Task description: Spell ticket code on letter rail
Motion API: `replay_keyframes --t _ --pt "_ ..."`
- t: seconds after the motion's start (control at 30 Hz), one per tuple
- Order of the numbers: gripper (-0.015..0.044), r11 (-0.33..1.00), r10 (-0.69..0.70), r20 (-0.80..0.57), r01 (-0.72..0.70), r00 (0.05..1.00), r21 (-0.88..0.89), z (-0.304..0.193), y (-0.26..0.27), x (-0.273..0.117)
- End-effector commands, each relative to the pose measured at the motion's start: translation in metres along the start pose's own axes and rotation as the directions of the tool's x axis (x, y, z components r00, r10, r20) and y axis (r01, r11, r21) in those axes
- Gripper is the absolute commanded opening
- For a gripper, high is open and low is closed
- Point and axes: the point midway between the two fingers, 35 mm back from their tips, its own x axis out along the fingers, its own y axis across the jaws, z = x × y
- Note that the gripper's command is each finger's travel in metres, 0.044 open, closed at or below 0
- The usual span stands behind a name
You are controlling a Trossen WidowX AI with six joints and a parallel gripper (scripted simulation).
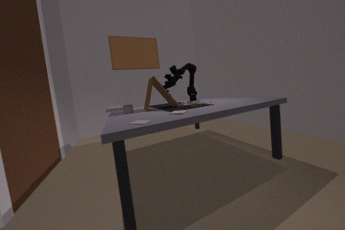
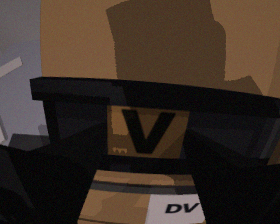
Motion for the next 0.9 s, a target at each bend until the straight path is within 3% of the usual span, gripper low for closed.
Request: replay_keyframes --t 0.0,0.87 --pt "0.0 1.0 0.004 -0.001 -0.004 1.0 -0.004 -0.001 -0.003 0.0" --pt "0.0 1.0 0.003 -0.001 -0.003 1.0 -0.005 -0.001 -0.018 0.0"
